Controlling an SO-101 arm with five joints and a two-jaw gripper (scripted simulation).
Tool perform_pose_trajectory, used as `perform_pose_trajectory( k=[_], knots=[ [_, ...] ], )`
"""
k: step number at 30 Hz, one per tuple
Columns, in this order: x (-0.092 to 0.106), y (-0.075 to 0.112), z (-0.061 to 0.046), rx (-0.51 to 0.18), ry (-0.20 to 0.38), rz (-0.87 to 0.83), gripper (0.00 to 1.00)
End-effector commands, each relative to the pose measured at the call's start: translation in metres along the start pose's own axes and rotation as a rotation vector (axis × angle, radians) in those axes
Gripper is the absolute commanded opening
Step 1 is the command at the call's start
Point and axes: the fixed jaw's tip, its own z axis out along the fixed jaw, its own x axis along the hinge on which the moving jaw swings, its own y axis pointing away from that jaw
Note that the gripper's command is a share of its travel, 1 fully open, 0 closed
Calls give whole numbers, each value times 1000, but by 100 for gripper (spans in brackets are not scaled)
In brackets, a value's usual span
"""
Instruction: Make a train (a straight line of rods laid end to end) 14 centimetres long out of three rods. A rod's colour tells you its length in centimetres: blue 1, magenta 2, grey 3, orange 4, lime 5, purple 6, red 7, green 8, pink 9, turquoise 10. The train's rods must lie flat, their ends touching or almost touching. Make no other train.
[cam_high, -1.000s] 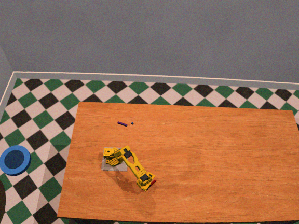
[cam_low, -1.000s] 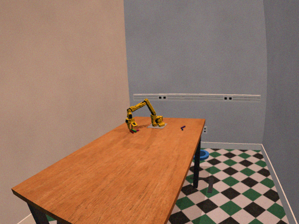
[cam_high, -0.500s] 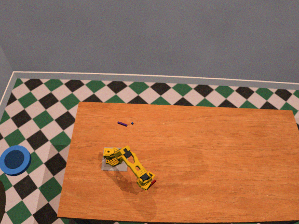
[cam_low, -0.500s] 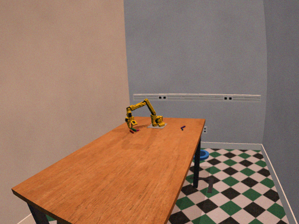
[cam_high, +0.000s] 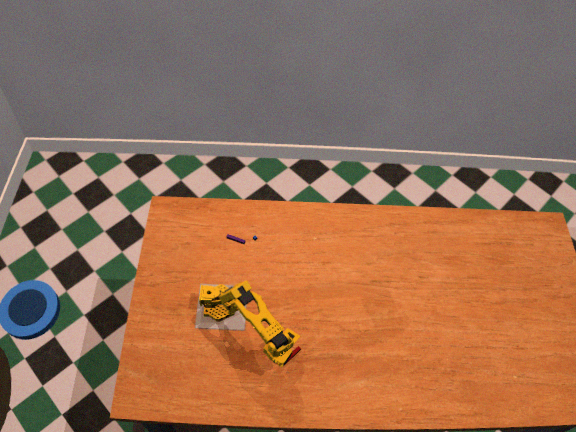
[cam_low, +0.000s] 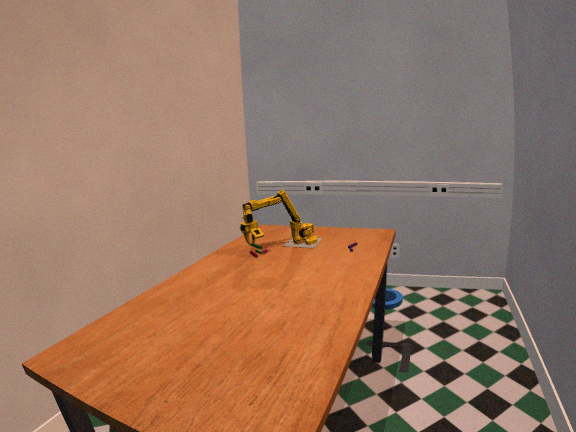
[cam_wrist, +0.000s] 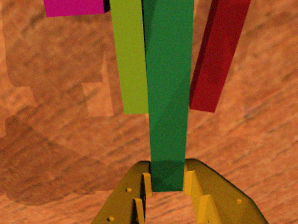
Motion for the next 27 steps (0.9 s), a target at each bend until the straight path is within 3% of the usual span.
perform_pose_trajectory(
  k=[1,13,22,24,27],
  knots=[
    [0,-1,-3,6,0,3,0],
    [-13,-3,-3,5,2,-35,0],
    [-56,-8,-2,4,9,-162,0],
    [-56,-8,-2,4,9,-162,0],
    [-77,-6,-2,3,13,-226,0]
  ],
)
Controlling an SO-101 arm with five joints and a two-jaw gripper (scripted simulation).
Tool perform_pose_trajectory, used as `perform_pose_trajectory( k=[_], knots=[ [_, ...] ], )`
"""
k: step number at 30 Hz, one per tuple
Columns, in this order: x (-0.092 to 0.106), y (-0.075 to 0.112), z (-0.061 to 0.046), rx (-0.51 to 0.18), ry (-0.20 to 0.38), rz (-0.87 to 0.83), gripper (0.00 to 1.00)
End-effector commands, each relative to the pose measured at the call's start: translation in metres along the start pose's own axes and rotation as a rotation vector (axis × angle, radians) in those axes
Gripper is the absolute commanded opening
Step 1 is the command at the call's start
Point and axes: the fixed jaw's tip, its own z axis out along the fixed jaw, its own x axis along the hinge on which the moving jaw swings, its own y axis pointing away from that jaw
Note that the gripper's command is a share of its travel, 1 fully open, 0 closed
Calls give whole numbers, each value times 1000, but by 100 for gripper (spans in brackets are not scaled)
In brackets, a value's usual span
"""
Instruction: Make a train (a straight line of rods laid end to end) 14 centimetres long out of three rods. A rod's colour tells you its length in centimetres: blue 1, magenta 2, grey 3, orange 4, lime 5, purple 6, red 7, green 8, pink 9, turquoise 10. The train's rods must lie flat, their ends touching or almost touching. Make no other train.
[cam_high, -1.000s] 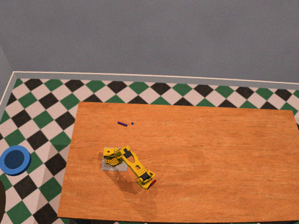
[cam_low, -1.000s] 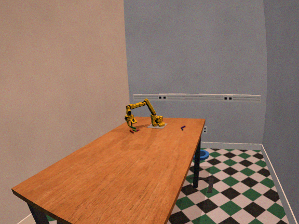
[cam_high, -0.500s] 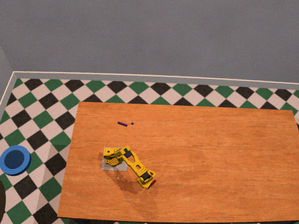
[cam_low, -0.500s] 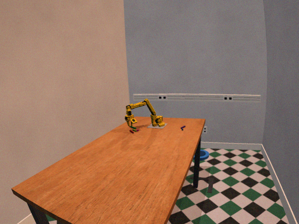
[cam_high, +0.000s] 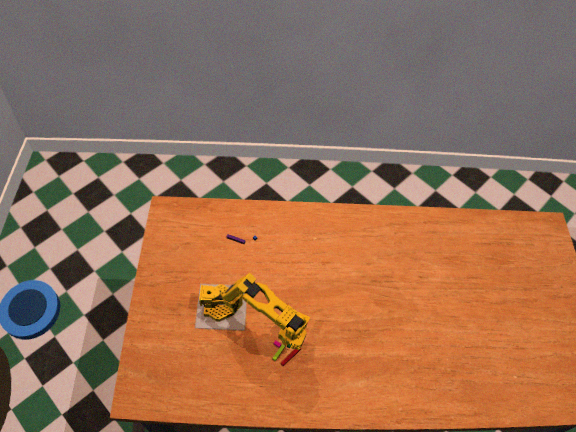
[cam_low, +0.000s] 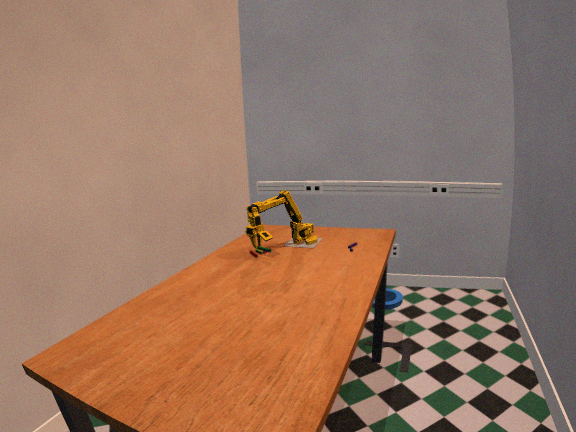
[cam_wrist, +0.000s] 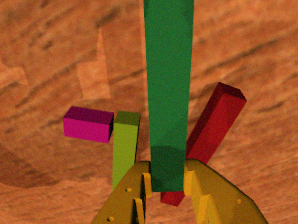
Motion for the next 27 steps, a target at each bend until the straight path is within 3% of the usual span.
perform_pose_trajectory(
  k=[1,7,12,14,21,27],
  knots=[
    [-27,-5,-3,21,9,-78,0],
    [-79,0,-1,20,19,-235,0],
    [-123,14,1,19,28,-382,0],
    [-123,14,1,19,28,-382,0],
    [-178,50,5,19,41,-590,0],
    [-210,88,8,19,50,-752,0]
  ],
)
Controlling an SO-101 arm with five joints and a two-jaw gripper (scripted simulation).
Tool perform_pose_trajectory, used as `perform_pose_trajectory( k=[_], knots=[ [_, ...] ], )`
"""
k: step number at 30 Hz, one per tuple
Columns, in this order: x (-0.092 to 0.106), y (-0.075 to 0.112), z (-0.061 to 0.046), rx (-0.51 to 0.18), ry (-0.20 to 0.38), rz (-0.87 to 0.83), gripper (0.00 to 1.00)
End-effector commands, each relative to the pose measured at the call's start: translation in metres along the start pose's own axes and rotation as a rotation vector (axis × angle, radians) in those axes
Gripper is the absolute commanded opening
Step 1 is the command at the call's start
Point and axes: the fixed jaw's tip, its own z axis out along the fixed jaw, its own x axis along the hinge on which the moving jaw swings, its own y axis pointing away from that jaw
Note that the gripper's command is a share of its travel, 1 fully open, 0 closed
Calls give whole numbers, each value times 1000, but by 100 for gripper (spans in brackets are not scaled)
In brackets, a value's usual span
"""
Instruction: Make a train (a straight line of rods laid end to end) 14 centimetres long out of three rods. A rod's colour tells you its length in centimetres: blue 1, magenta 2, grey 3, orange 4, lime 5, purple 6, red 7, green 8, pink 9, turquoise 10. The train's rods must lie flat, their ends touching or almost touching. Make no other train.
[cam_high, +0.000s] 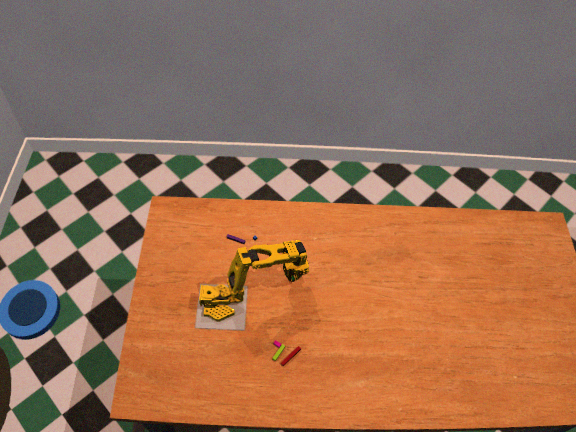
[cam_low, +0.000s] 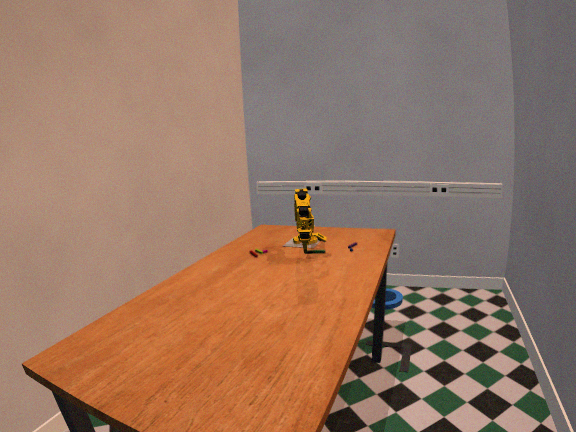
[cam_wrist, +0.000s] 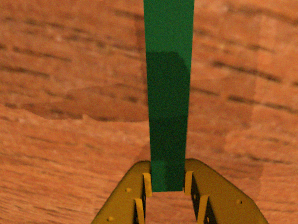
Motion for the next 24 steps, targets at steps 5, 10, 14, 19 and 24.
perform_pose_trajectory(
  k=[5,10,14,19,24],
  knots=[
    [-46,10,-2,27,6,-144,0],
    [-71,23,0,28,12,-238,0],
    [-84,32,1,29,15,-292,0],
    [-94,40,1,30,18,-333,0],
    [-96,42,2,30,19,-345,0]
  ],
)
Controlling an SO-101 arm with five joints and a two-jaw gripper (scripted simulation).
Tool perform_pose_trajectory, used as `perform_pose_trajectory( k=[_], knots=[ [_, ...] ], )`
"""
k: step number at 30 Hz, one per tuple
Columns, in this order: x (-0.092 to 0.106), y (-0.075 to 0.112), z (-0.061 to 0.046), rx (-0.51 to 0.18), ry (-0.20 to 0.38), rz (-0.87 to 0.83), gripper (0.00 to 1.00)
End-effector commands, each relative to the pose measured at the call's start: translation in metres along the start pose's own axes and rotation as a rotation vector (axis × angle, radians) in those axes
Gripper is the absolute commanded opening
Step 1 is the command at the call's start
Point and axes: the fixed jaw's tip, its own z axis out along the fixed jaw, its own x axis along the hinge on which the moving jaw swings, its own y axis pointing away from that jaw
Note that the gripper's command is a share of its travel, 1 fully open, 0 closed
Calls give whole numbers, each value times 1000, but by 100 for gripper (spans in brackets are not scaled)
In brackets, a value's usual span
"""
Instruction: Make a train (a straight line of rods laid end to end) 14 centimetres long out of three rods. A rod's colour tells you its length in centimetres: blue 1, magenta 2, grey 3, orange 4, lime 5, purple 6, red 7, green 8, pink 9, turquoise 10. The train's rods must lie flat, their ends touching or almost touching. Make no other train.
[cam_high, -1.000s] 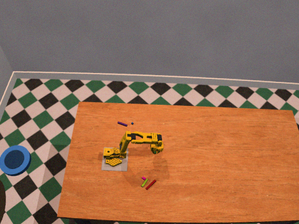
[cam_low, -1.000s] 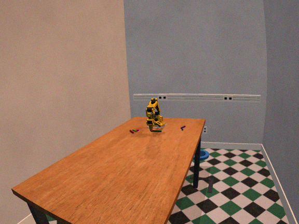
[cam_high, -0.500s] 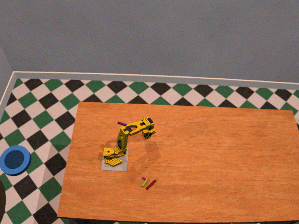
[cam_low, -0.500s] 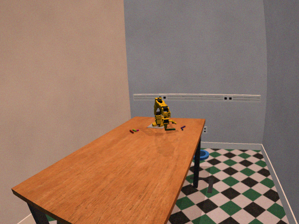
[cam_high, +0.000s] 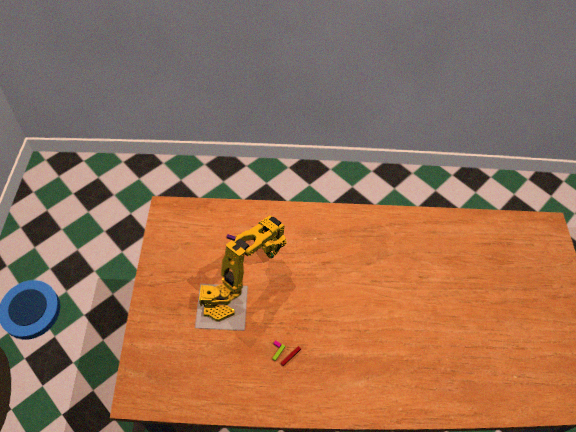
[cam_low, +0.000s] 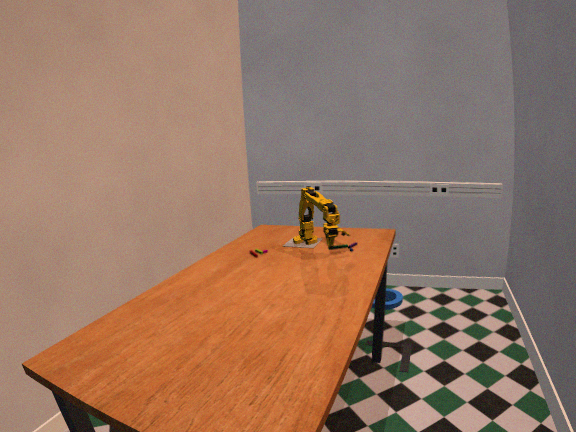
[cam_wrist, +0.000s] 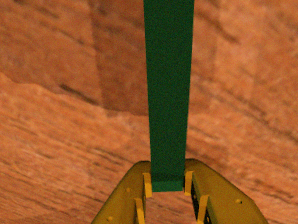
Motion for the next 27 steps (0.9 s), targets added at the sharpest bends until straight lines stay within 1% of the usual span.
perform_pose_trajectory(
  k=[1,6,7,27],
  knots=[
    [-5,1,-2,16,-5,-12,0],
    [-6,2,-2,16,-5,-16,0],
    [-11,0,-10,61,-18,-22,0],
    [-11,0,-9,61,-18,-22,0]
  ],
)
